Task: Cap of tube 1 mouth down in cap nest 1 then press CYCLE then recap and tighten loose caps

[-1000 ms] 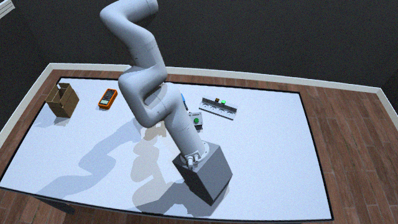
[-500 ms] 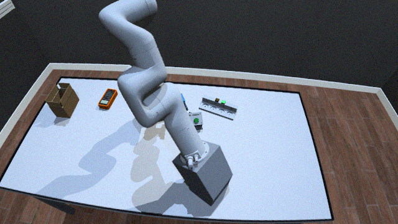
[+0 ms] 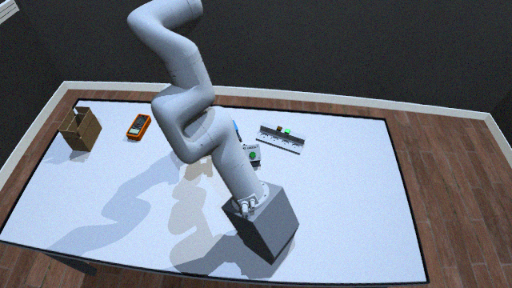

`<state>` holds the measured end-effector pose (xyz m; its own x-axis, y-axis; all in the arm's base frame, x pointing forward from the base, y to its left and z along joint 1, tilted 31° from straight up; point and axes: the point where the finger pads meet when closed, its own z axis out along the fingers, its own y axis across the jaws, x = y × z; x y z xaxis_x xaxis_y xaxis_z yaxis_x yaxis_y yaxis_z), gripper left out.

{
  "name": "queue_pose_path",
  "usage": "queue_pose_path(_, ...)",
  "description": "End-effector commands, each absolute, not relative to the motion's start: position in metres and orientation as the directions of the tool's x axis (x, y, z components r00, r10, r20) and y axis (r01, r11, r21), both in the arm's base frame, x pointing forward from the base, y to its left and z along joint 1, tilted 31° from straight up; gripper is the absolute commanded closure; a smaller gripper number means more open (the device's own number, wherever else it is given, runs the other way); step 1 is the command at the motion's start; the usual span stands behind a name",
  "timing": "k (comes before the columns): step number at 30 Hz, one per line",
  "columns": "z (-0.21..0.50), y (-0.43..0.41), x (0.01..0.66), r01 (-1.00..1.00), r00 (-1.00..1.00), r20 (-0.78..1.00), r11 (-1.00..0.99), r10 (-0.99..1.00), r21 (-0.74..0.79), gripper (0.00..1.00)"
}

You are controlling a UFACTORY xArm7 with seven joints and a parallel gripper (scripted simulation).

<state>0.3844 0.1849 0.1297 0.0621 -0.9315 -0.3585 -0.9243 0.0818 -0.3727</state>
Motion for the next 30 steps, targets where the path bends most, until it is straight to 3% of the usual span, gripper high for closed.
queue_pose_path(1, 0.131, 0.1849, 0.3852, -0.898, 0.222, -0.295, -0.077, -0.93, -0.433, 0.54)
queue_pose_path(11, 0.1309, 0.1849, 0.3851, -0.741, 0.554, -0.103, -0.433, -0.826, -0.514, 0.54)
queue_pose_path(20, 0.1309, 0.1849, 0.3852, -0.703, 0.601, -0.069, -0.486, -0.796, -0.519, 0.54)
queue_pose_path(21, 0.1309, 0.1849, 0.3852, -0.703, 0.601, -0.069, -0.486, -0.796, -0.519, 1.0)
queue_pose_path(30, 0.1309, 0.1849, 0.3852, -0.703, 0.601, -0.069, -0.486, -0.796, -0.519, 1.0)
